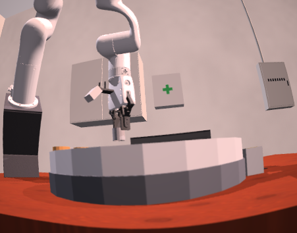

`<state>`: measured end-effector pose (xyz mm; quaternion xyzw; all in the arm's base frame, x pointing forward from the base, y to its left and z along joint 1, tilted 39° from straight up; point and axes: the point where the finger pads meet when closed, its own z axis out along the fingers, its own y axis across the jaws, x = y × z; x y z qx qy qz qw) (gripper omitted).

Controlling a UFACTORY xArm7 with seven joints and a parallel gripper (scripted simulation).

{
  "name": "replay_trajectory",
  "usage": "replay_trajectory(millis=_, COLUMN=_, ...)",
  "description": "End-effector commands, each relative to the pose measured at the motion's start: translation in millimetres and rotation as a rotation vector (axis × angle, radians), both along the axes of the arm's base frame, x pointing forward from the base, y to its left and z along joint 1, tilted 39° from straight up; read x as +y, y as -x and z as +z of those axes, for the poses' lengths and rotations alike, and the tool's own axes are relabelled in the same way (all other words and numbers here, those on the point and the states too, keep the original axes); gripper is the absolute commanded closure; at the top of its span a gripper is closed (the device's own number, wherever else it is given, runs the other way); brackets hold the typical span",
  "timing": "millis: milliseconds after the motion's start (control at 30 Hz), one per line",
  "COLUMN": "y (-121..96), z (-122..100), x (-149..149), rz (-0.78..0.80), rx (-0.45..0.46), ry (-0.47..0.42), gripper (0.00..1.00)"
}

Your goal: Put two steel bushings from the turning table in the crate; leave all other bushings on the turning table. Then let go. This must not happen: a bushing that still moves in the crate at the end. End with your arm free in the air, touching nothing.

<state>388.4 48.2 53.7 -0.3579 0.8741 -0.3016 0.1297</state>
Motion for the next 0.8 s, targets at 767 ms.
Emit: replay_trajectory(millis=767, y=-33.4, z=-78.8, x=160.6, rz=-0.006, rx=-0.006, ry=0.009, gripper=1.00)
